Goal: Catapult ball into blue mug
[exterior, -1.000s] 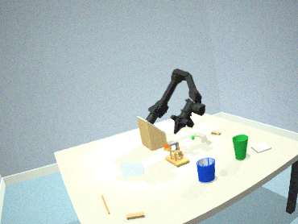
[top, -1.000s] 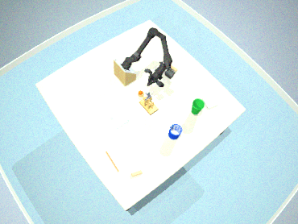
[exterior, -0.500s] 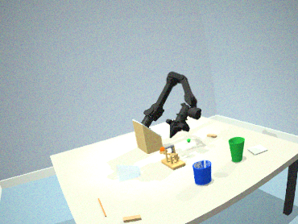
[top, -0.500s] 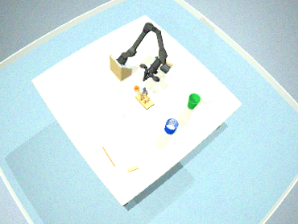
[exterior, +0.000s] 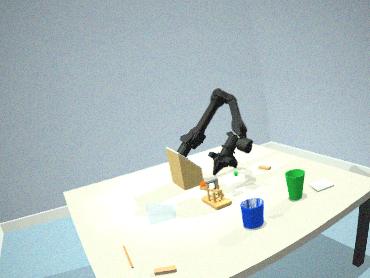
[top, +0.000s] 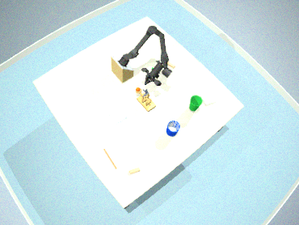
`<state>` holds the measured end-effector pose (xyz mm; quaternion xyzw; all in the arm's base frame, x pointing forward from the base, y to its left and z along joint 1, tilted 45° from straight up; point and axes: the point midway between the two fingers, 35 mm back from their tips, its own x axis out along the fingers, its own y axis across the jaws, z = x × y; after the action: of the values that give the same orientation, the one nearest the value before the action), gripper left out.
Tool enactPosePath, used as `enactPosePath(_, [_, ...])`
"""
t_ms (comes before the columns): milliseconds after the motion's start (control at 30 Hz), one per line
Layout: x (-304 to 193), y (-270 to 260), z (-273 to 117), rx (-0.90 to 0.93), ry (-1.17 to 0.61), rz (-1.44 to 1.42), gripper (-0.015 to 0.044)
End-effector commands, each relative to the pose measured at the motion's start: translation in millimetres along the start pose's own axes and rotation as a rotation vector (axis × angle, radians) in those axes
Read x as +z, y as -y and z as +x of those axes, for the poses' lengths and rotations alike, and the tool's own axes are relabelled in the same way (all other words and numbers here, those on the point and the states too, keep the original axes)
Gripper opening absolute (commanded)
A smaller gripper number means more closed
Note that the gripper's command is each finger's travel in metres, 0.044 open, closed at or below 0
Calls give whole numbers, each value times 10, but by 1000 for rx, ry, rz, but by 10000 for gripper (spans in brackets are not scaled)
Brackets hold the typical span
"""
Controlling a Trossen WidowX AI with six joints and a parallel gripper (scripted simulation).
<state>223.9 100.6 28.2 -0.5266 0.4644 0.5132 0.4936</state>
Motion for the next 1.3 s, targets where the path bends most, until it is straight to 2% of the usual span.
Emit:
enactPosePath(0, [47,-10,85,9,-7,2,0])
enactPosePath(1267, [453,-78,532,11,-5,2,0])
